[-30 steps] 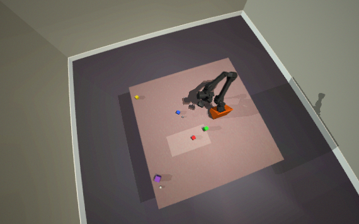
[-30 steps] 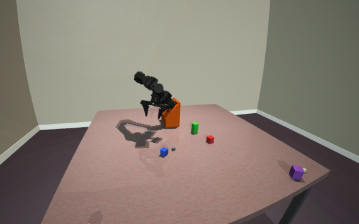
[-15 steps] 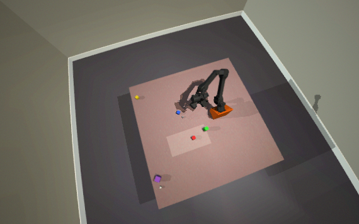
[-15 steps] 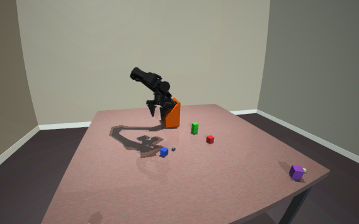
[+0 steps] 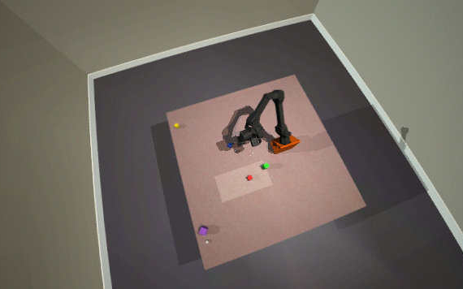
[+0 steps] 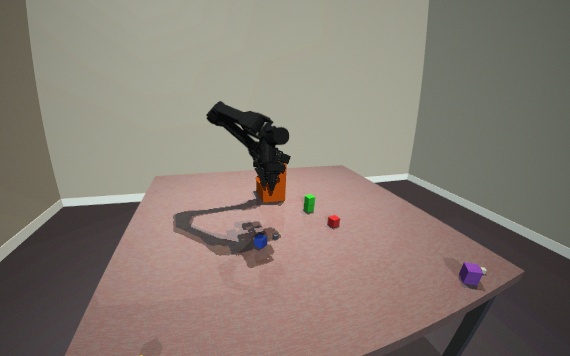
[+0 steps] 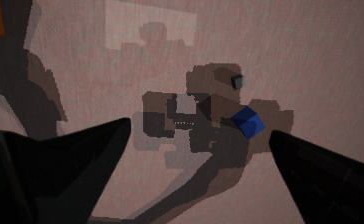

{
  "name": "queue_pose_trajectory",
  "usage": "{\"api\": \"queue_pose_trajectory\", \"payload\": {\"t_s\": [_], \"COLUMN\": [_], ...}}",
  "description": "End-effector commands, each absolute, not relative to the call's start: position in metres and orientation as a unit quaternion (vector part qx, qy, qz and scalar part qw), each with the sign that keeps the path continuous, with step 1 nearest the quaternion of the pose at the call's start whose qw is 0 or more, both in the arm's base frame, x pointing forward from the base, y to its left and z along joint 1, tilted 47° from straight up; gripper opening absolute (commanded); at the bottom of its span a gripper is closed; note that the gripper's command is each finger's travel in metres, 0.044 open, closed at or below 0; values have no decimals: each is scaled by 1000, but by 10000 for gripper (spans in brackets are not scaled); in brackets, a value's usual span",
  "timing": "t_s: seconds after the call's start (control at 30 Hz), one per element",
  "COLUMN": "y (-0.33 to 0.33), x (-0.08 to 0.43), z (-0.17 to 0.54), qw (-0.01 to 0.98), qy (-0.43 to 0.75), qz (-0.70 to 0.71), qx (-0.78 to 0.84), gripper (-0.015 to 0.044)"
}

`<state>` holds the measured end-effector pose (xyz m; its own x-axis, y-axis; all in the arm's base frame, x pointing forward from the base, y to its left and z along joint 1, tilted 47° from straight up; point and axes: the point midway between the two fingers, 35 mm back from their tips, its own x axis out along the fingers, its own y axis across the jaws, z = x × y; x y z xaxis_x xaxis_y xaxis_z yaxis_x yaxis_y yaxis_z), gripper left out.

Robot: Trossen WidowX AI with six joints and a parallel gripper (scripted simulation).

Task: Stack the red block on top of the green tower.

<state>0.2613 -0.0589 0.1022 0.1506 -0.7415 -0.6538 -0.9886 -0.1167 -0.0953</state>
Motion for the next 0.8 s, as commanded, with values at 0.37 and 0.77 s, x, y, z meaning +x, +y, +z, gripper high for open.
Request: {"api": "queue_pose_trajectory", "payload": {"t_s": [0.37,0.77], "y": [-15,19], "x": [312,339], "z": [52,-5], "qw": [426,520], "qy": [665,691], "qz": [101,-20], "qx": [-605,-502], "gripper": [440,440]}}
